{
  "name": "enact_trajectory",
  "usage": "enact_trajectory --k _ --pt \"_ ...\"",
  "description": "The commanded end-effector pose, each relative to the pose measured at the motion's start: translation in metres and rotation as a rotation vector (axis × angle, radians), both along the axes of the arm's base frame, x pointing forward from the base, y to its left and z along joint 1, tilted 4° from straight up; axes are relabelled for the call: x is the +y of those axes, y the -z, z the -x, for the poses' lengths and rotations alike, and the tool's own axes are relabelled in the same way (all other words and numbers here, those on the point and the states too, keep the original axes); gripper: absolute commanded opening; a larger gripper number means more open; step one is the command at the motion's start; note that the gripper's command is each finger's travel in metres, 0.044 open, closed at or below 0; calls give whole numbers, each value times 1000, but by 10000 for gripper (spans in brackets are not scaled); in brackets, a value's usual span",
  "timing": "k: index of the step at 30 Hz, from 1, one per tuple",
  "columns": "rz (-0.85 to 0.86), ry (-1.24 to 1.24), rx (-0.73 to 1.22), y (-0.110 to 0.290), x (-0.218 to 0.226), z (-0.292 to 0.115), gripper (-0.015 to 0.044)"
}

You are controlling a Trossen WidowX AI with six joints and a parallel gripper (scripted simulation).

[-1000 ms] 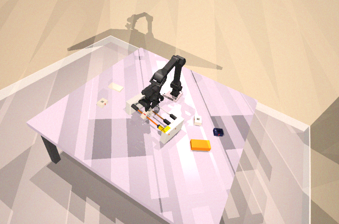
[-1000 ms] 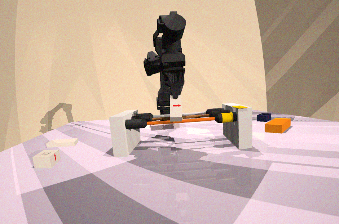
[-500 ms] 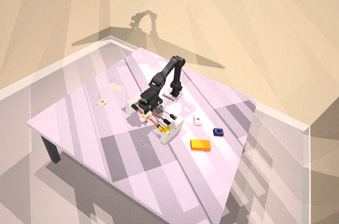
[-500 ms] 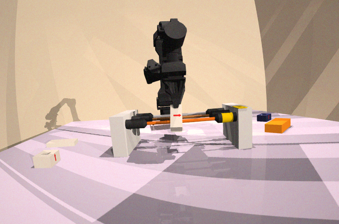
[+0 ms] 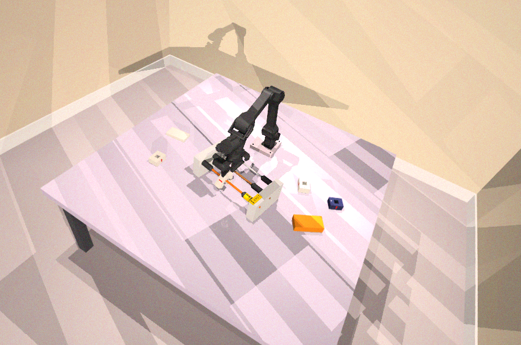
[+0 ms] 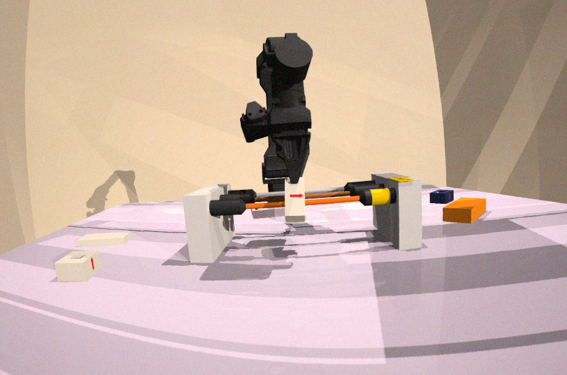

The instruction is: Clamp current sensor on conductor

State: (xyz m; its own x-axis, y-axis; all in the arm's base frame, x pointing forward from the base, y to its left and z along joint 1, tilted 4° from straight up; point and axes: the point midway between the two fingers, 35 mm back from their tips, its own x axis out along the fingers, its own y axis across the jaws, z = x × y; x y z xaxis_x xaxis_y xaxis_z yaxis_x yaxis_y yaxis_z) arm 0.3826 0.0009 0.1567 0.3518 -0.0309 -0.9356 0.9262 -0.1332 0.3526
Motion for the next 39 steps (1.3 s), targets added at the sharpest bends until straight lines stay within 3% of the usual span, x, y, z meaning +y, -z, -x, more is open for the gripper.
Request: enact_trajectory --k 1,39 --pt "0 0 -2 -1 0 0 0" --pt "-5 -1 44 -1 0 -4 0"
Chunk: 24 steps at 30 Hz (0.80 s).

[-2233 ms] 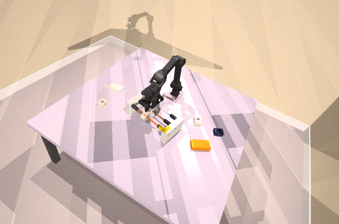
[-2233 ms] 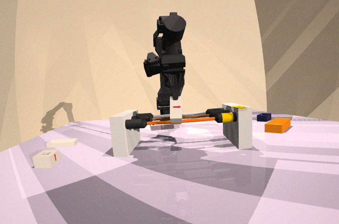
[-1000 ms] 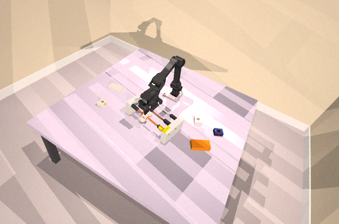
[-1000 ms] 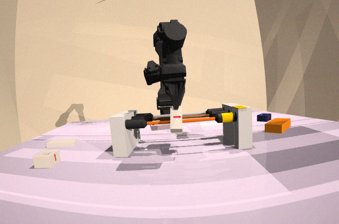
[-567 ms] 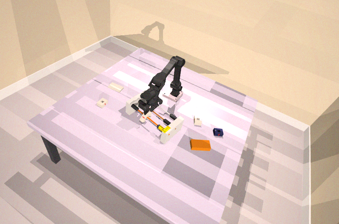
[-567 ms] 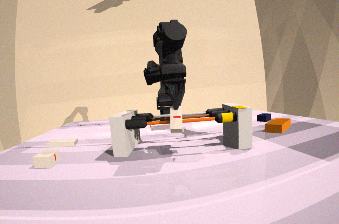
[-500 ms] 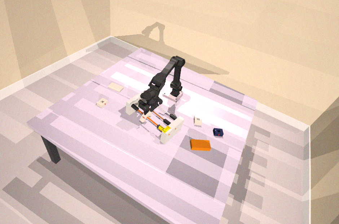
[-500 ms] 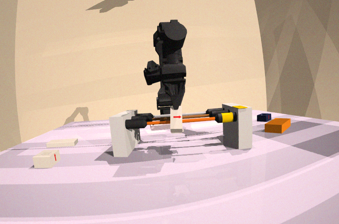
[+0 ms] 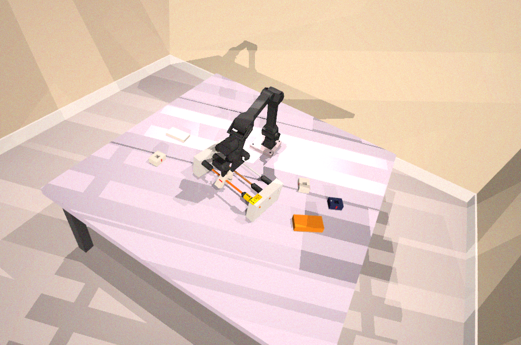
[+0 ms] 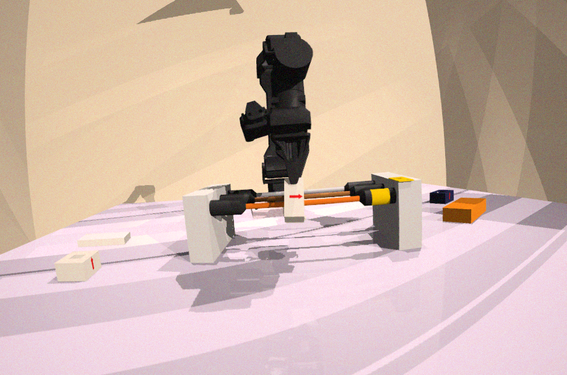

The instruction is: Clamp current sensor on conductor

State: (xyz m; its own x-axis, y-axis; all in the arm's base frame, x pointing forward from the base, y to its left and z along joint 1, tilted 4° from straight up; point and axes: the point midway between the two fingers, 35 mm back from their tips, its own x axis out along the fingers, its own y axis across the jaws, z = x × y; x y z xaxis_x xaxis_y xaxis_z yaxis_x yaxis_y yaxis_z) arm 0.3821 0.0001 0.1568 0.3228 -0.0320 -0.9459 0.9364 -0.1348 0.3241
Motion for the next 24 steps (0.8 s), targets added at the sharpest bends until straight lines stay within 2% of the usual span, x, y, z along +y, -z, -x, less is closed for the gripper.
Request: enact_trajectory --k 1,17,24 --pt "-7 -3 25 -1 0 -5 0" --pt "-29 -4 201 -1 -2 -14 0" --pt "-21 2 179 0 -2 -11 184"
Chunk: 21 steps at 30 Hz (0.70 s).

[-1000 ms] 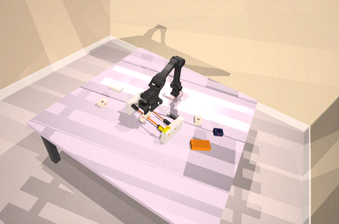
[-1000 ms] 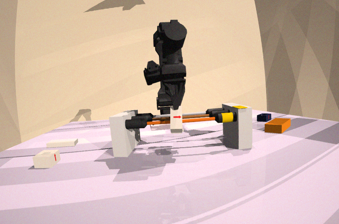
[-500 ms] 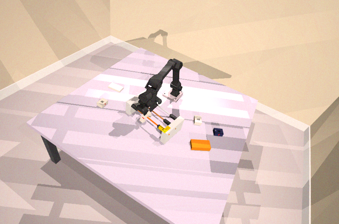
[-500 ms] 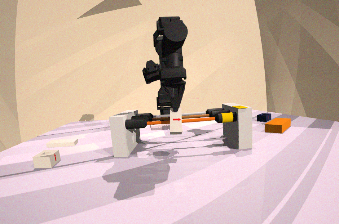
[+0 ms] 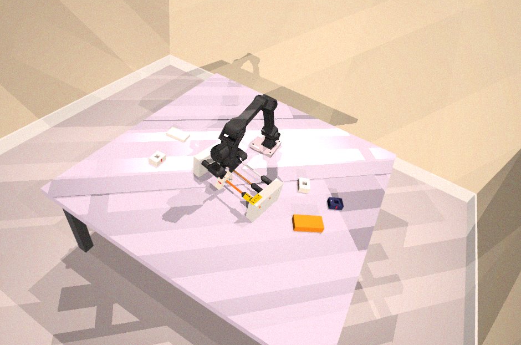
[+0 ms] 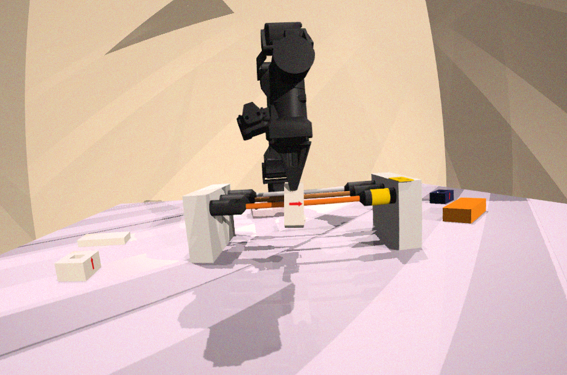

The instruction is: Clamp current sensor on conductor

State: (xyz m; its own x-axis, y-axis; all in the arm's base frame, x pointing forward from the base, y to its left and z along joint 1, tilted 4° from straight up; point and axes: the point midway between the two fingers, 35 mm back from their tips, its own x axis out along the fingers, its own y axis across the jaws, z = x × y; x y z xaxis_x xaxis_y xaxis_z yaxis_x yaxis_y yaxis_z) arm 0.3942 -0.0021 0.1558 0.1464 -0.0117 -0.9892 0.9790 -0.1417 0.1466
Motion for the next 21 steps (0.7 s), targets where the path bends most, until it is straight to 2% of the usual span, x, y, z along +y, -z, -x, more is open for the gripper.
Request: enact_trajectory --k 1,10,18,21 --pt "1 0 -2 -1 0 1 210" --pt "1 0 -2 -1 0 1 440" --pt "0 0 -3 1 0 0 440" --pt "-2 -3 -12 28 -2 -4 440"
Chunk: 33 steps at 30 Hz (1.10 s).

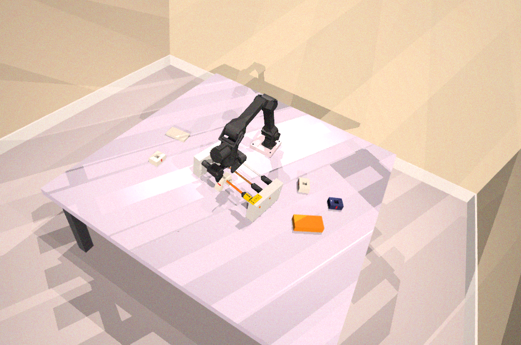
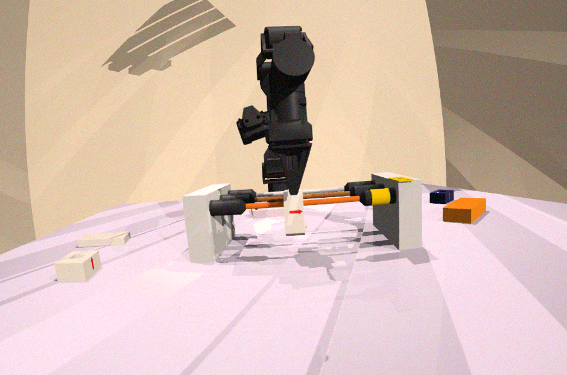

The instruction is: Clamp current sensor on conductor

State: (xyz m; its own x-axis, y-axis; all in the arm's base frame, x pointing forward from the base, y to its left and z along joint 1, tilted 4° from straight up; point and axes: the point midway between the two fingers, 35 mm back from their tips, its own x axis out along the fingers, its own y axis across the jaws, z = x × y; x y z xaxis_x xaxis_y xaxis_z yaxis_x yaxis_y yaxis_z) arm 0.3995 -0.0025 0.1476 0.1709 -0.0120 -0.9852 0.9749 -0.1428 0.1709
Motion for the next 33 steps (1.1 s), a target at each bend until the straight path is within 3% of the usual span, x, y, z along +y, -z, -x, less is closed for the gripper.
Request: enact_trajectory --k 1,28,33 --pt "-3 -5 11 26 -2 0 440" --pt "2 -5 -25 57 -2 -6 440" --pt "1 0 -15 53 -2 -7 407"
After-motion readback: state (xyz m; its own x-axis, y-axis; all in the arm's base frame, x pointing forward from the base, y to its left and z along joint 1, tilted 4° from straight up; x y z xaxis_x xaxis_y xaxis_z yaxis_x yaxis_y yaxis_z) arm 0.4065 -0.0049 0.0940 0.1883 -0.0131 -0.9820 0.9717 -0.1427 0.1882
